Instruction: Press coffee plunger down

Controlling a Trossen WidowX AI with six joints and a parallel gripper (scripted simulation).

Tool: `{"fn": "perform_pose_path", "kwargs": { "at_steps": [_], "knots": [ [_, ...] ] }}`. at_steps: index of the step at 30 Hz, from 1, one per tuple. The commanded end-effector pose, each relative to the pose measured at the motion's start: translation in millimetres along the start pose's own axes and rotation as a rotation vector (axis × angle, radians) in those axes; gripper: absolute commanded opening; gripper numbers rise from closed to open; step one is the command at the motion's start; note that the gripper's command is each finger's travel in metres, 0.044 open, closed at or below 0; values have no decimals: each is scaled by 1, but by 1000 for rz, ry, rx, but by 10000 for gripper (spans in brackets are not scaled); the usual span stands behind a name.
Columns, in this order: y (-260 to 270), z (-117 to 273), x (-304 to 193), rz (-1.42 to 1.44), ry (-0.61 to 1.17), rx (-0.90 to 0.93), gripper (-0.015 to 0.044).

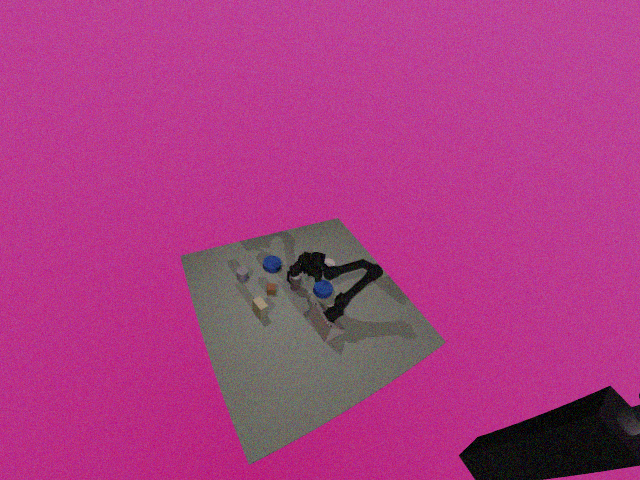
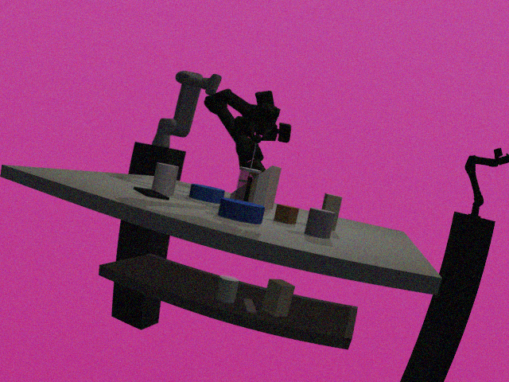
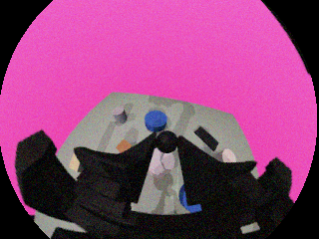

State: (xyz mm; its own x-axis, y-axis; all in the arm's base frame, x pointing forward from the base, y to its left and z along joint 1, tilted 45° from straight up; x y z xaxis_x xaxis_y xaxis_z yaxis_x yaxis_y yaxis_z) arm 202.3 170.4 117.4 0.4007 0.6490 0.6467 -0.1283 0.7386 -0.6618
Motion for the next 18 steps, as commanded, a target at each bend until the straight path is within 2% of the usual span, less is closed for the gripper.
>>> {"fn": "perform_pose_path", "kwargs": {
  "at_steps": [1, 18],
  "knots": [
    [1, -9, -17, 25, 37, 2, 117],
    [1, -25, -40, 26, 34, 0, 117]
  ]
}}
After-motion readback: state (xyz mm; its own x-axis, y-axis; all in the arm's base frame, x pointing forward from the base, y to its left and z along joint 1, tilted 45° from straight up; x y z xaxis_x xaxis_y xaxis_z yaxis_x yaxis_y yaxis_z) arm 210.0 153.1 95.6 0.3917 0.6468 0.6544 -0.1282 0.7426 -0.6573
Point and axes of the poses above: the point midway between the two fingers, 35 mm back from their tips, its own z axis back along the fingers, its own y axis across the jaws, x = y × z, the point moved 10 cm from there along z, back along the fingers, and after that the axes turned 2 degrees about -z, right-handed, at the moved point
